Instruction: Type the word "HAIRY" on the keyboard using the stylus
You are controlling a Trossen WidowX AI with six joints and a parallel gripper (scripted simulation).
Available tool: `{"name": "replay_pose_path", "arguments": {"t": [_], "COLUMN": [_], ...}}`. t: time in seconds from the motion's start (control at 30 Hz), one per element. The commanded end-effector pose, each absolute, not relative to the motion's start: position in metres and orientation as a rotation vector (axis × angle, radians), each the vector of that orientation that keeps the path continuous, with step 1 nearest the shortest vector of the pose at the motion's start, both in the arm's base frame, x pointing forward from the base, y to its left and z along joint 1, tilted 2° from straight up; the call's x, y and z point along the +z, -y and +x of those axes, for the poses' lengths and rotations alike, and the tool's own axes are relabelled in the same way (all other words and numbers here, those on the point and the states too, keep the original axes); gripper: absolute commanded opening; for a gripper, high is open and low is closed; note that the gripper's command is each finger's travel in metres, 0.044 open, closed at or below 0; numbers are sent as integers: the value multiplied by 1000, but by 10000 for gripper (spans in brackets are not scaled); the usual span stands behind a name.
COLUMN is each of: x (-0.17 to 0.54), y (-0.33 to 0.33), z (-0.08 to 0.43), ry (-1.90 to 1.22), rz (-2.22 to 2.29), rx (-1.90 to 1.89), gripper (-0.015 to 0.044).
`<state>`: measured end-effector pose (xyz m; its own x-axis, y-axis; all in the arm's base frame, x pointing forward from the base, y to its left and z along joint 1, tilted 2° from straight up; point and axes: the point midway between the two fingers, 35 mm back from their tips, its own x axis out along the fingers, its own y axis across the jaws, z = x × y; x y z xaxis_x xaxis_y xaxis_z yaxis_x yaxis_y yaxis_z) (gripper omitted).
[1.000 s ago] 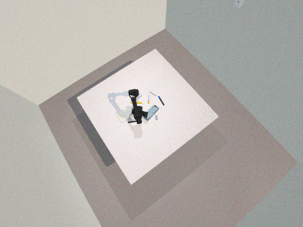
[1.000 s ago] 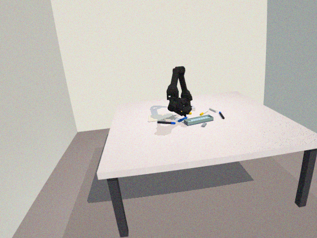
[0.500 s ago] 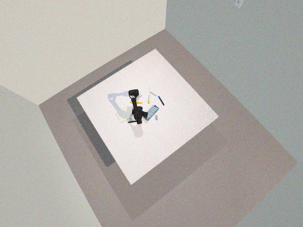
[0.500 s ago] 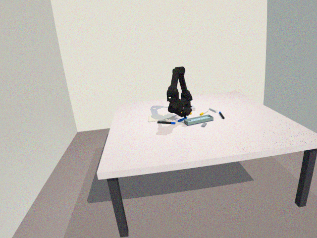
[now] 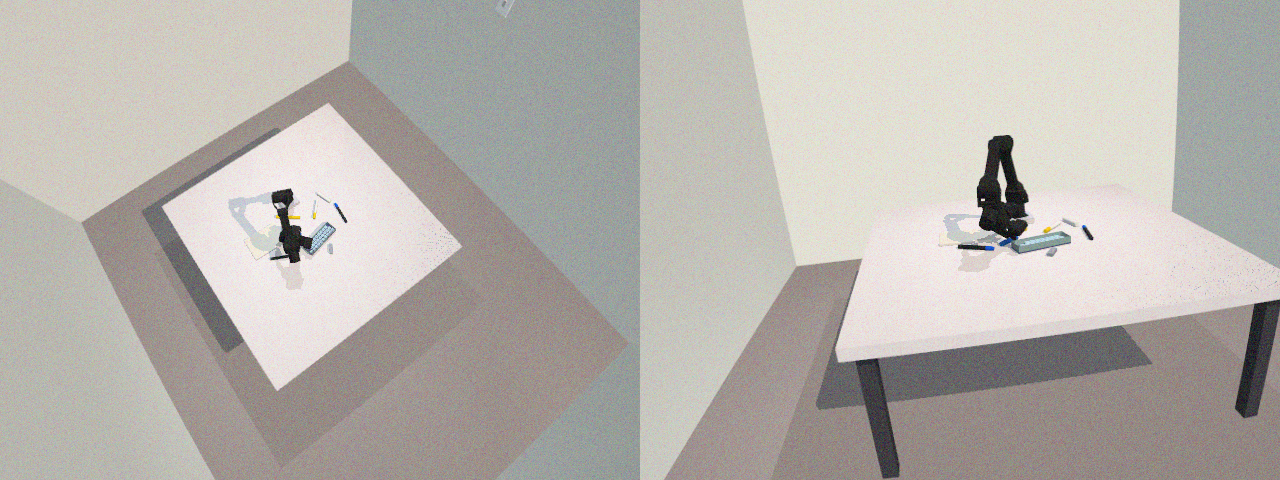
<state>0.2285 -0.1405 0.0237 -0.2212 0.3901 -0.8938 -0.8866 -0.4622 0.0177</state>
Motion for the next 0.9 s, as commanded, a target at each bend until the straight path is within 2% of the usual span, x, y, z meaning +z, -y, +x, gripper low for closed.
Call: {"name": "replay_pose_path", "arguments": {"t": [0.0,0.13,0.23,0.47,0.87], "x": [24,24,24,25,73], "y": [140,140,140,140,138], "z": [229,229,229,229,228], "ry": [-693,-693,-693,-693,-693], "rz": [-1107,-1107,-1107,-1107,-1105], "rx": [1815,1815,1815,1815,1817], "gripper": [124,19,0,0,0]}}
